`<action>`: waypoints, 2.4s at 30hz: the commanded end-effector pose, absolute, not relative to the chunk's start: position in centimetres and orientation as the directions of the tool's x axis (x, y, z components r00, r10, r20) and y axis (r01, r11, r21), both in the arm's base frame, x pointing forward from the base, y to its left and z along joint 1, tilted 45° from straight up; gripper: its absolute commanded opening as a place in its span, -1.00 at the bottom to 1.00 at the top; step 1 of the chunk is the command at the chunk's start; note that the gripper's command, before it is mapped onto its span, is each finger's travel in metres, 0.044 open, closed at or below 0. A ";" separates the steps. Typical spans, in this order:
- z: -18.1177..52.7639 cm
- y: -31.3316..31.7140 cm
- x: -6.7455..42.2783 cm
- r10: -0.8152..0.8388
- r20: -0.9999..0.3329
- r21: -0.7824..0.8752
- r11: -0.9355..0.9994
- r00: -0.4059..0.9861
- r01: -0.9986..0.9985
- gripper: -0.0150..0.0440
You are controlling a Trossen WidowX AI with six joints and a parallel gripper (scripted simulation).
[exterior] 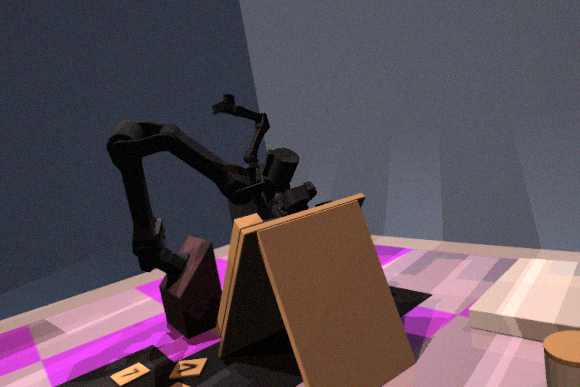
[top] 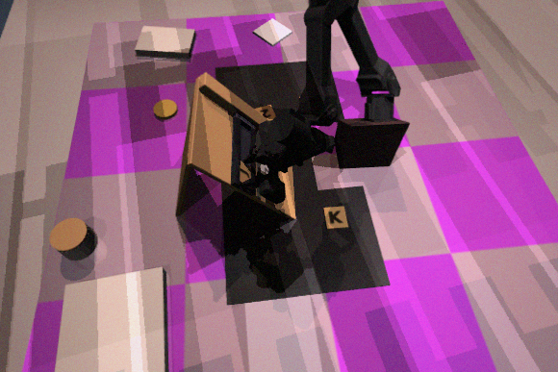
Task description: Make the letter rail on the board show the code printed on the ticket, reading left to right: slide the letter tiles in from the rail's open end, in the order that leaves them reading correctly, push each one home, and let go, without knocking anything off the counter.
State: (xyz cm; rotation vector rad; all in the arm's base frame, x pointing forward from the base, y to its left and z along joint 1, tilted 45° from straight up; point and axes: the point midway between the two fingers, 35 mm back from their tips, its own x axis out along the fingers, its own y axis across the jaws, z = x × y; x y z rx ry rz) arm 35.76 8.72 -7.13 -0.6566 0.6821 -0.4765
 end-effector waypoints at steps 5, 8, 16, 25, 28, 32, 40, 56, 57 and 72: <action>-6.9 8.3 35.6 -0.595 -0.422 -0.691 0.699 0.684 0.182 -0.49; -6.7 8.2 35.5 -0.595 -0.422 -0.691 0.699 0.684 0.182 -0.49; -6.4 7.8 35.4 -0.595 -0.422 -0.692 0.699 0.684 0.182 -0.49; -6.0 7.4 35.3 -0.595 -0.422 -0.692 0.699 0.684 0.182 -0.49; -5.8 7.2 35.3 -0.595 -0.422 -0.692 0.699 0.684 0.182 -0.49; -5.6 7.0 35.3 -0.595 -0.422 -0.692 0.699 0.684 0.182 -0.49; -5.3 6.7 35.2 -0.596 -0.422 -0.692 0.698 0.684 0.182 -0.49; -4.6 5.9 35.0 -0.596 -0.421 -0.693 0.698 0.684 0.181 -0.49; -4.5 5.9 35.0 -0.596 -0.421 -0.693 0.698 0.684 0.181 -0.49; -3.9 5.2 34.8 -0.596 -0.421 -0.693 0.698 0.684 0.181 -0.49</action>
